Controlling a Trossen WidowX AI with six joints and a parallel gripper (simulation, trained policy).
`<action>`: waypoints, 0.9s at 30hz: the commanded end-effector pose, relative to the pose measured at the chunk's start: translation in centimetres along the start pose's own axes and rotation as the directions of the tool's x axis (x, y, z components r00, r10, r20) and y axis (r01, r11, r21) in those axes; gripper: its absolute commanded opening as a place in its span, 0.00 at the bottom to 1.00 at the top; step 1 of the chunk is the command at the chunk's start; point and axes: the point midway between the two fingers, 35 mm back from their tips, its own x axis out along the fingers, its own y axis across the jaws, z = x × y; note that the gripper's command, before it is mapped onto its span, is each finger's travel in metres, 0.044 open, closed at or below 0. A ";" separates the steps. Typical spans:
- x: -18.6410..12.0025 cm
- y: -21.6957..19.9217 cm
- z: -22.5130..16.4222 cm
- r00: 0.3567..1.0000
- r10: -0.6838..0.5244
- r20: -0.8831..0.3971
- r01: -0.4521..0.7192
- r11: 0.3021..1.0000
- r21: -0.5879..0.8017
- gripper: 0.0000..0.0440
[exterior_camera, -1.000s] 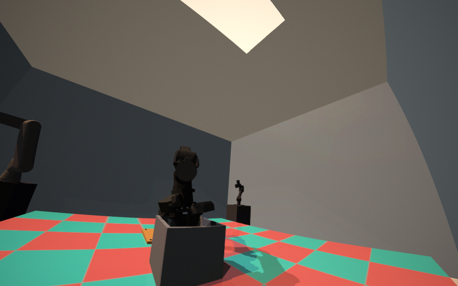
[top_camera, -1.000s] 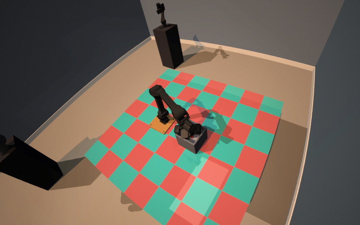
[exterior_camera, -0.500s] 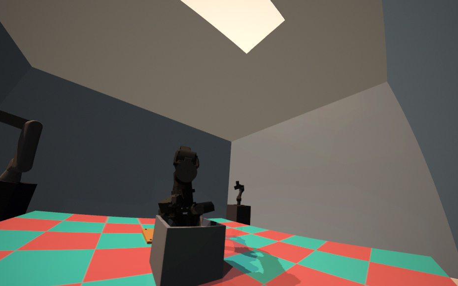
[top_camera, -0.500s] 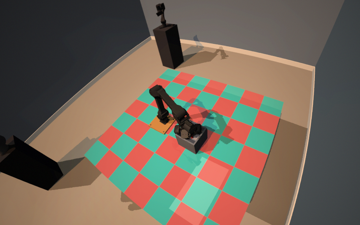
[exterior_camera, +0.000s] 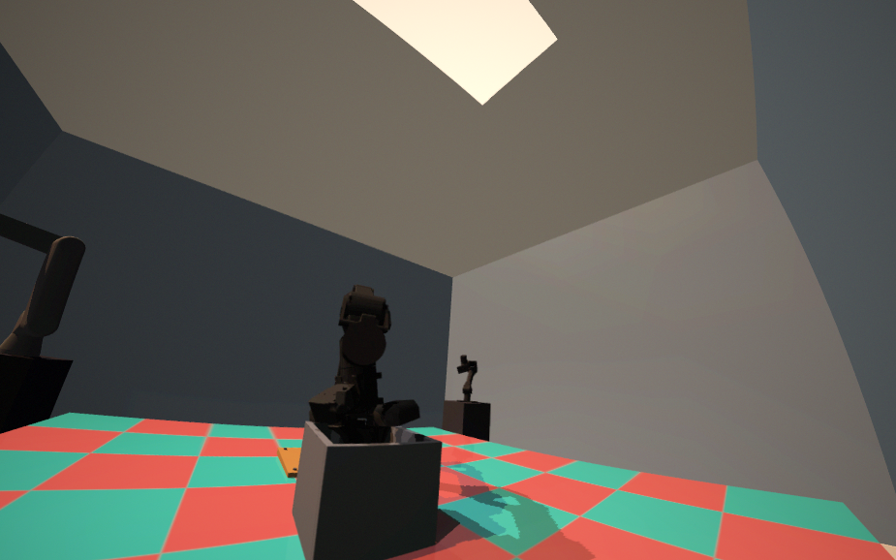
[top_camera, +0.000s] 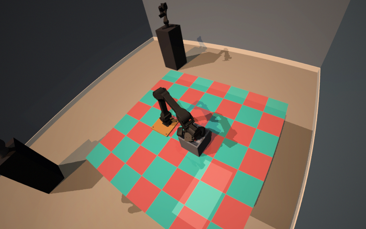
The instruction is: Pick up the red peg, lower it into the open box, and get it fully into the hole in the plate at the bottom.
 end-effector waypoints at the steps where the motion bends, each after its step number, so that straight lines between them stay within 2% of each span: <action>1: 5.9 -2.0 0.2 0.981 -0.129 -0.145 0.129 0.992 -0.013 0.26; 16: 4.6 -0.7 1.1 0.979 -0.175 -0.102 0.168 0.983 -0.075 0.23; 23: 4.3 0.9 1.9 0.985 -0.158 -0.066 0.150 0.983 -0.110 0.12; 25: 4.4 0.8 1.8 0.985 -0.152 -0.077 0.143 0.984 -0.111 0.16; 27: 4.5 0.8 1.7 0.986 -0.147 -0.081 0.138 0.984 -0.110 0.28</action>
